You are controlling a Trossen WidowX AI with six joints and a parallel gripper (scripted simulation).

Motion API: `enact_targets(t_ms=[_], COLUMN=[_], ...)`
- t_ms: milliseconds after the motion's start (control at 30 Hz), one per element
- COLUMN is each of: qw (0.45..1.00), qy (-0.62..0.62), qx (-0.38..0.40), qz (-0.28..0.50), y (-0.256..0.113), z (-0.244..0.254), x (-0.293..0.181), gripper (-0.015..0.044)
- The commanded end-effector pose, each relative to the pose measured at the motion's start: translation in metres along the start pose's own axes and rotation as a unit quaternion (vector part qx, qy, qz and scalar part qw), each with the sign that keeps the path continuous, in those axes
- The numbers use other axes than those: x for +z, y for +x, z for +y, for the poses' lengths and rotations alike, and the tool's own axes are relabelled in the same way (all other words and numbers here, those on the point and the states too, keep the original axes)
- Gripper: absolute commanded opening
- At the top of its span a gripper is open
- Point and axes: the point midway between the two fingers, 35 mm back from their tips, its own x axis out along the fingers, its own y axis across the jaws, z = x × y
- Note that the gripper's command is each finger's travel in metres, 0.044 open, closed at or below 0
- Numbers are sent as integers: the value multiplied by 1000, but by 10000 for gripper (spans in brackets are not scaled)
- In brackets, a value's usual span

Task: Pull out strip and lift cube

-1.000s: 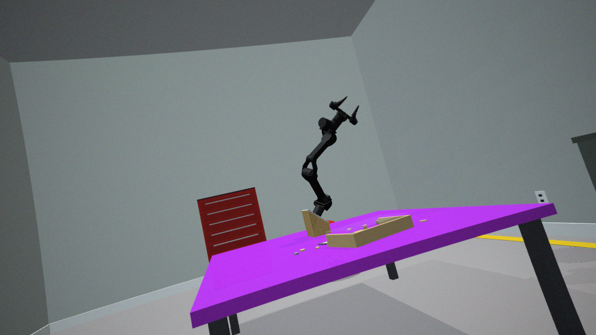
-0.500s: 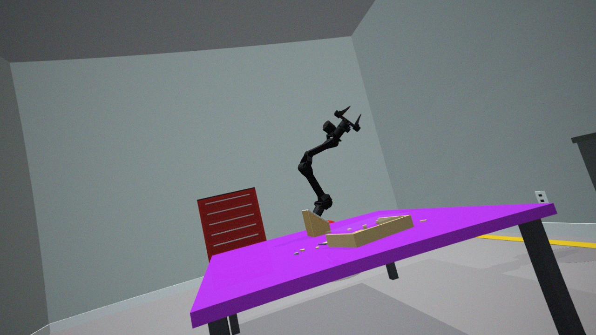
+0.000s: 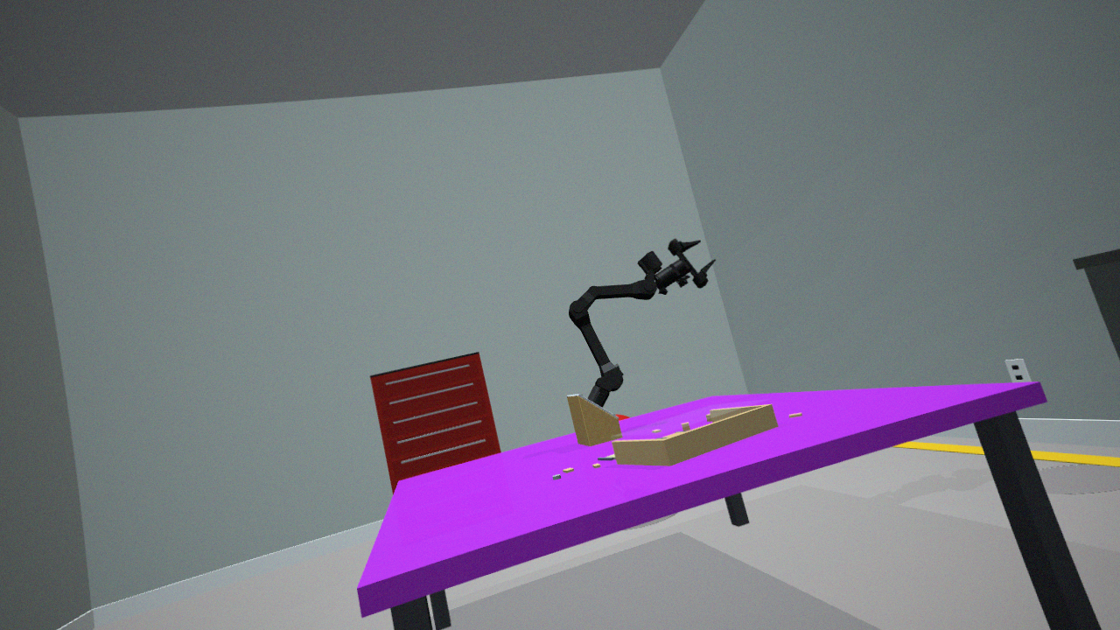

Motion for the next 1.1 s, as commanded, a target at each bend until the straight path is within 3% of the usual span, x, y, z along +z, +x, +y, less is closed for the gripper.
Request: enact_targets(t_ms=[0,300,600,833,1067], qw=[997,967,893,797,666], qy=[1,56,162,270,393], qx=[78,233,326,318,222], qz=[4,87,265,436,593], y=[4,-24,-105,-202,-313], z=[70,197,268,277,256], x=[-7,-81,-199,-283,-334], gripper=[400,400,400,400,400])
